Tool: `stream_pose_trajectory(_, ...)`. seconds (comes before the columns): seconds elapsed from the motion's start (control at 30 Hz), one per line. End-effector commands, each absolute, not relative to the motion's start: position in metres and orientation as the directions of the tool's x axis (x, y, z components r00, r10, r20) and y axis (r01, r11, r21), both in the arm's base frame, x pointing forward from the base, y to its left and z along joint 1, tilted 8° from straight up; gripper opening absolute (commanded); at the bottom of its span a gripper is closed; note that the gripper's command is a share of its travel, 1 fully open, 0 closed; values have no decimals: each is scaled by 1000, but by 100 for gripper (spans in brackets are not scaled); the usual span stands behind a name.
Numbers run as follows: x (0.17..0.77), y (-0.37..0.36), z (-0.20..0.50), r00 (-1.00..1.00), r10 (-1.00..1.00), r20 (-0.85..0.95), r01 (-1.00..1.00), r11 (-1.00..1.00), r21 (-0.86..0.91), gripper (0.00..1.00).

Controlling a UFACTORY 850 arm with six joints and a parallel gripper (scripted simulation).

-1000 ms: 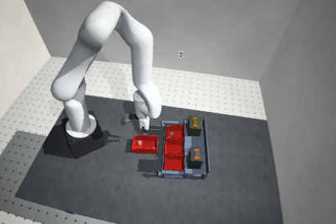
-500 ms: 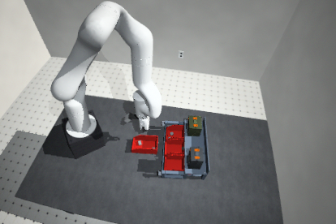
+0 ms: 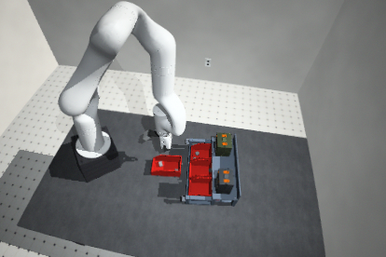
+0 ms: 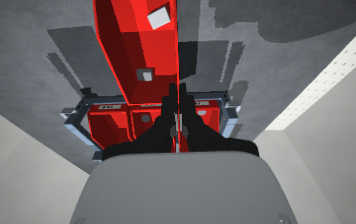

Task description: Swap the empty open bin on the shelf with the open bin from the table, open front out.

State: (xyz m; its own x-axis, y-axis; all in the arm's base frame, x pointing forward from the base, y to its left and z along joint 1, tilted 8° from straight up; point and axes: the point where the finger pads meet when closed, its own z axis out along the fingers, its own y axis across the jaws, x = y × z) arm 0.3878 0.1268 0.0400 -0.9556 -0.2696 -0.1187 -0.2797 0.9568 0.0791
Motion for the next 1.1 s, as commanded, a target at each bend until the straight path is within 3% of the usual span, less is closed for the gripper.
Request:
stream_pose_trajectory(0.0, 389, 127, 40, -955, -270, -120, -280, 957, 79, 0)
stream_pose_trajectory(0.3, 407, 125, 39, -914, -381, -142, -393, 917, 74, 0)
stream_pose_trajectory(0.4, 428, 120, 38, -844, -510, -166, -525, 849, 61, 0)
stream_pose_trajectory(0.73, 513, 75, 28, -434, -879, -199, -892, 450, -41, 0)
stream_pose_trajectory(0.87, 521, 67, 27, -340, -920, -194, -932, 357, -60, 0)
stream_pose_trajectory(0.9, 529, 59, 25, -198, -963, -181, -973, 215, -79, 0)
stream_pose_trajectory(1.07, 553, 27, 20, 7, -990, -143, -993, 9, -115, 0)
